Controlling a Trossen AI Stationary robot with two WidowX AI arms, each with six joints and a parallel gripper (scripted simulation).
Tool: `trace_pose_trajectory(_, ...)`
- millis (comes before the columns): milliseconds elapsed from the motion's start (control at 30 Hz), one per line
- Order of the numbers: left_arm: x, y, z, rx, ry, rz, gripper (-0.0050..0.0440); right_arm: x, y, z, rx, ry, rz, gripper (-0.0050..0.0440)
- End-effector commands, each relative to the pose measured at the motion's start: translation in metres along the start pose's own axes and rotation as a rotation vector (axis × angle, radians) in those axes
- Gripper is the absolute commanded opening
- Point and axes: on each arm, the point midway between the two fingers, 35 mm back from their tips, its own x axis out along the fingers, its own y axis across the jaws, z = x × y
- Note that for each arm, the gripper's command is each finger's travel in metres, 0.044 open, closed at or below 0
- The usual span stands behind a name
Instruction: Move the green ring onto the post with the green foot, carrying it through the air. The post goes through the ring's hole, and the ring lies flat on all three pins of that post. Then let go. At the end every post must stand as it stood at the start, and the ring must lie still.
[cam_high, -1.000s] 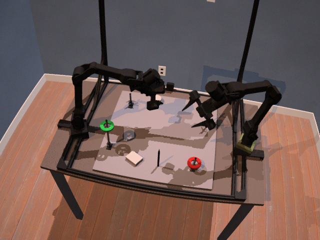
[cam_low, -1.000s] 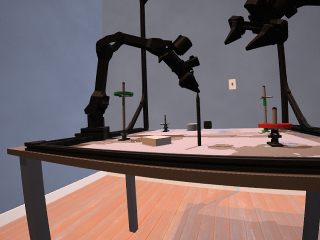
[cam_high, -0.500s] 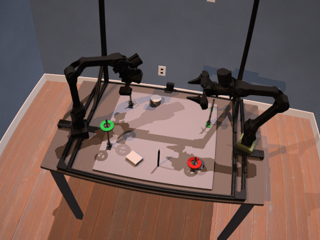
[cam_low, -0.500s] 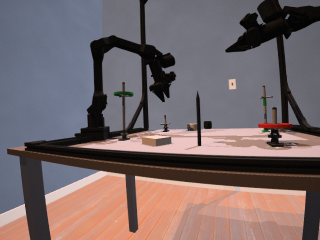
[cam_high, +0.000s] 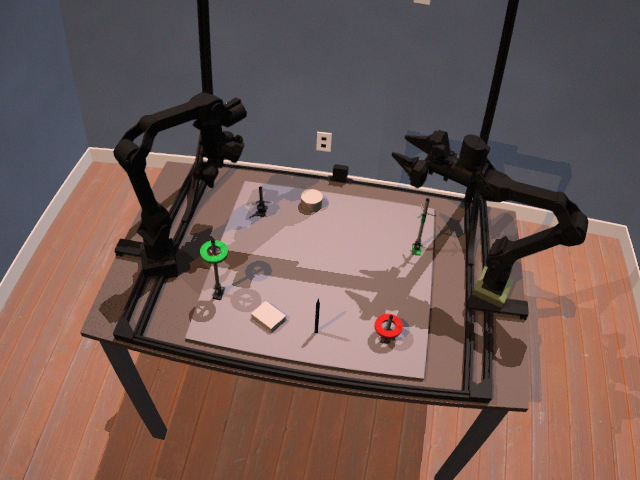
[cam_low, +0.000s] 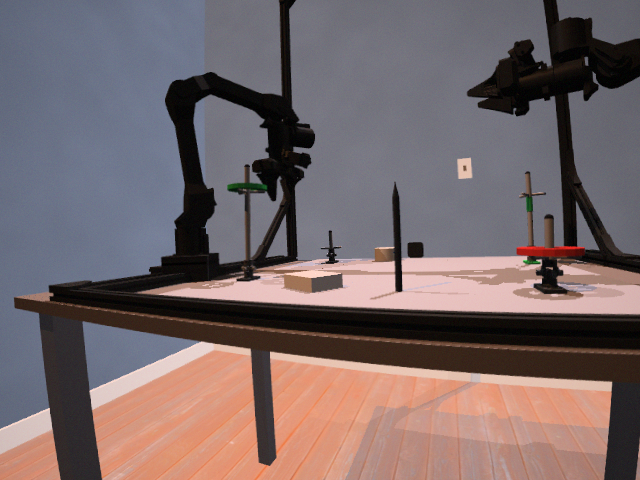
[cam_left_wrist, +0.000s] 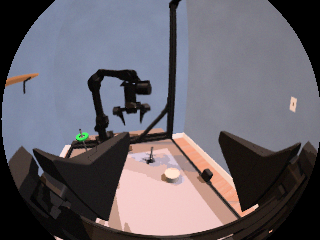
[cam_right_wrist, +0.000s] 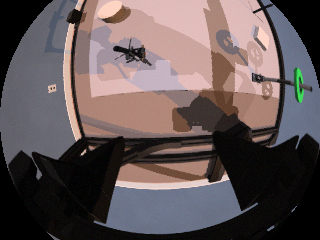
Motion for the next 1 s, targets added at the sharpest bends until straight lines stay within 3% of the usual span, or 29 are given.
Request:
trace_pose_trajectory(0, -0.003, -0.007, -0.001, 0.028, -0.021, -0.017, 0.04, -0.001, -0.008, -0.009, 0.001, 0.002, -0.034, 0.04)
trace_pose_trajectory(100, -0.002, -0.006, 0.0, 0.036, -0.021, -0.015, 0.04, -0.001, -0.008, -0.009, 0.001, 0.002, -0.034, 0.04)
trace_pose_trajectory(233, 0.033, 0.015, 0.019, 0.19, -0.018, 0.02, 0.04, -0.001, -0.008, -0.009, 0.001, 0.002, -0.034, 0.04)
trace_pose_trajectory(300, 0.033, 0.015, 0.019, 0.19, -0.018, 0.02, 0.04, -0.001, -0.008, -0.009, 0.001, 0.002, -0.034, 0.04)
trace_pose_trajectory(333, 0.043, 0.023, 0.024, 0.237, -0.016, 0.031, 0.04, -0.001, -0.008, -0.009, 0.001, 0.002, -0.034, 0.04)
trace_pose_trajectory(533, 0.107, 0.082, 0.041, 0.516, 0.005, 0.094, 0.04, -0.001, -0.008, -0.009, 0.001, 0.002, -0.034, 0.04)
trace_pose_trajectory(733, 0.162, 0.151, 0.037, 0.818, 0.034, 0.12, 0.04, -0.001, -0.008, -0.009, 0.001, 0.002, -0.034, 0.04)
trace_pose_trajectory(800, 0.178, 0.176, 0.032, 0.917, 0.044, 0.124, 0.04, -0.001, -0.008, -0.009, 0.001, 0.002, -0.034, 0.04)
trace_pose_trajectory(867, 0.178, 0.176, 0.032, 0.917, 0.044, 0.124, 0.04, -0.001, -0.008, -0.009, 0.001, 0.002, -0.034, 0.04)
trace_pose_trajectory(967, 0.197, 0.216, 0.02, 1.07, 0.061, 0.13, 0.04, -0.001, -0.008, -0.009, 0.001, 0.002, -0.034, 0.04)
